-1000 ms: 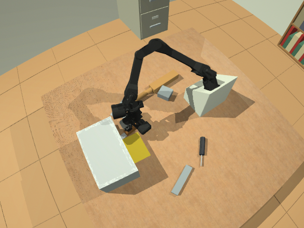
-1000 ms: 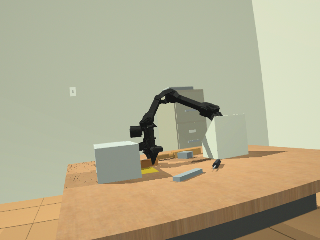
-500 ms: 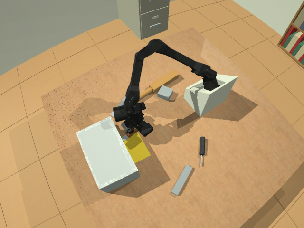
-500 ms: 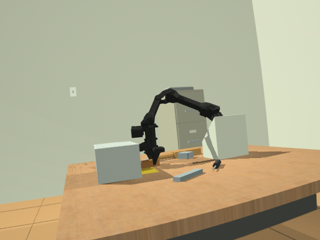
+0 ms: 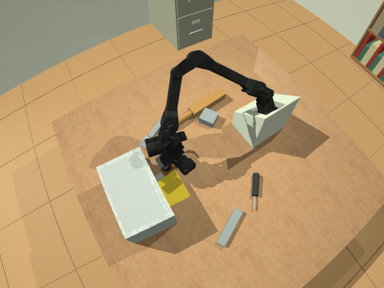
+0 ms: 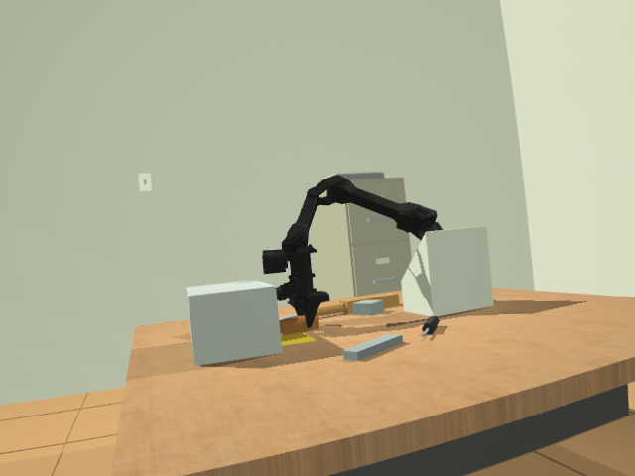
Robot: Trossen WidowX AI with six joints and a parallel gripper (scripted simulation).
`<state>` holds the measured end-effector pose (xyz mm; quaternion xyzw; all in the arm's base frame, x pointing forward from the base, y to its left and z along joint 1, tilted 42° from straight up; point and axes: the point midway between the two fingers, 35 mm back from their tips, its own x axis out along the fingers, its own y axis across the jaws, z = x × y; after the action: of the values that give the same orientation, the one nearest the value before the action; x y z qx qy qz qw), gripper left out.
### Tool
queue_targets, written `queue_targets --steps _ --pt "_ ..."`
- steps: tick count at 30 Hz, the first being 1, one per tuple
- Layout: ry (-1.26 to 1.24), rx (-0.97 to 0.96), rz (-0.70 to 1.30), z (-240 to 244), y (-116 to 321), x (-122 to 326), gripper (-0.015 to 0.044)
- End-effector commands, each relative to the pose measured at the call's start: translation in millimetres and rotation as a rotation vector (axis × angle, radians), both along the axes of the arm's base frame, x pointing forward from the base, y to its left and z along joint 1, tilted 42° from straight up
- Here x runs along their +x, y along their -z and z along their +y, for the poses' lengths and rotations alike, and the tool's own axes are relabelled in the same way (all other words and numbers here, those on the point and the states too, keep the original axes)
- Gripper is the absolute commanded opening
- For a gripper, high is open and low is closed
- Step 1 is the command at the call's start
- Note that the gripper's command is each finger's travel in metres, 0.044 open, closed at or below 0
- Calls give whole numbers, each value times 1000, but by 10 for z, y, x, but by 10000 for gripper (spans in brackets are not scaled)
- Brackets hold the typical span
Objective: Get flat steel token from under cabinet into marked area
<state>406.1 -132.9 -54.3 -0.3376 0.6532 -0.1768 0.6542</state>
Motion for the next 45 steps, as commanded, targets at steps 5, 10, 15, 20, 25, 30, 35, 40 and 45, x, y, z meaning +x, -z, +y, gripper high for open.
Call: queue_targets --steps 5,10,15,20,25,30,35,40,45 --pt "-3 12 4 83 91 -29 0" --pt "-3 13 4 115 122 -39 0" --pt "-3 13 4 148 152 -49 0" --pt "-3 13 4 182 183 -60 0" --pt "-3 13 4 215 213 -70 0" --pt "-3 13 4 248 244 -81 0" --pt "-3 14 4 282 276 -91 0" --pt "-3 14 5 317 308 -102 0" --pt "-3 14 5 320 311 -103 0"
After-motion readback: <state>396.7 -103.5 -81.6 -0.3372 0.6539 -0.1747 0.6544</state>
